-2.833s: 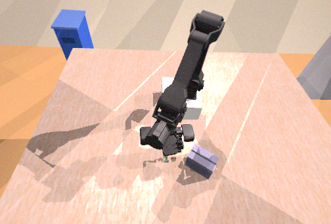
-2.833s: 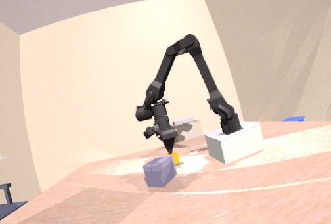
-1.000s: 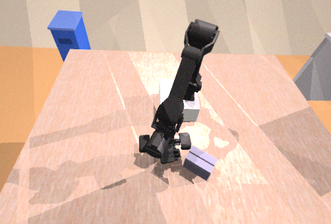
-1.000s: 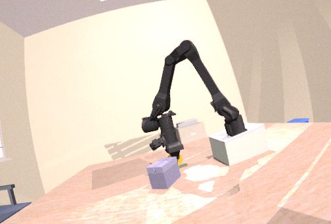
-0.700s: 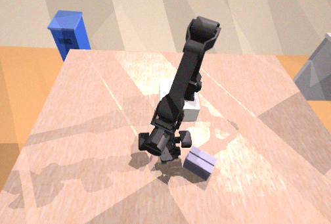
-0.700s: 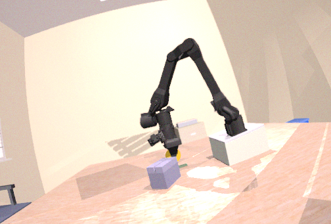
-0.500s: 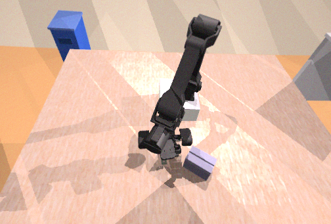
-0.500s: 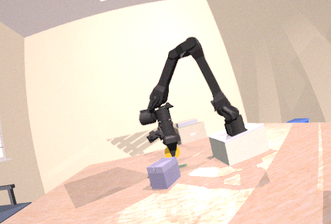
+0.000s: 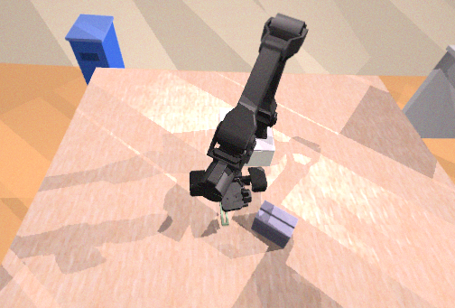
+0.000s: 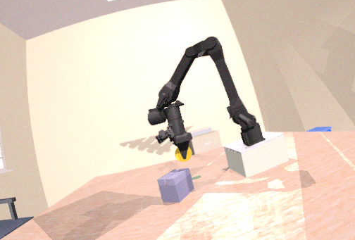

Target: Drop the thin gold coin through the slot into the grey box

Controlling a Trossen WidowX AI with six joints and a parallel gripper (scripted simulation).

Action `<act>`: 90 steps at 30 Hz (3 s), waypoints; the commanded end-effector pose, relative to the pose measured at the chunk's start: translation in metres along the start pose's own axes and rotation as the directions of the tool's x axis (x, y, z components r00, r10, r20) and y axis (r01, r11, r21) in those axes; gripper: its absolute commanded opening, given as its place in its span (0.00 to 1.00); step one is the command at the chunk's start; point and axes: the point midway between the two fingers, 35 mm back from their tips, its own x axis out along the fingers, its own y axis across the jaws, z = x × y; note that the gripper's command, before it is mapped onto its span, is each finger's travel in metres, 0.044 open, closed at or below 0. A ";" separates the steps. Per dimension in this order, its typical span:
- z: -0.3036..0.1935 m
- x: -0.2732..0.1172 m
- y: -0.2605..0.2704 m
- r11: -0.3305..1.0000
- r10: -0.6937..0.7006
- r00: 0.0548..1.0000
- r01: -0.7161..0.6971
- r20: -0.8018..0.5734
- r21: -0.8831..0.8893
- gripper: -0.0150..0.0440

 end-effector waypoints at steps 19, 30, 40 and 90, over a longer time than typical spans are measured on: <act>-0.005 -0.018 0.004 0.904 -0.007 1.000 0.007 0.001 -0.428 0.25; -0.007 -0.018 0.007 0.680 -0.007 1.000 0.005 0.001 -0.733 0.25; -0.006 -0.018 0.010 0.612 -0.007 1.000 0.005 0.001 -0.791 0.25; 0.058 -0.018 0.116 0.610 0.003 1.000 0.003 0.006 -0.792 0.25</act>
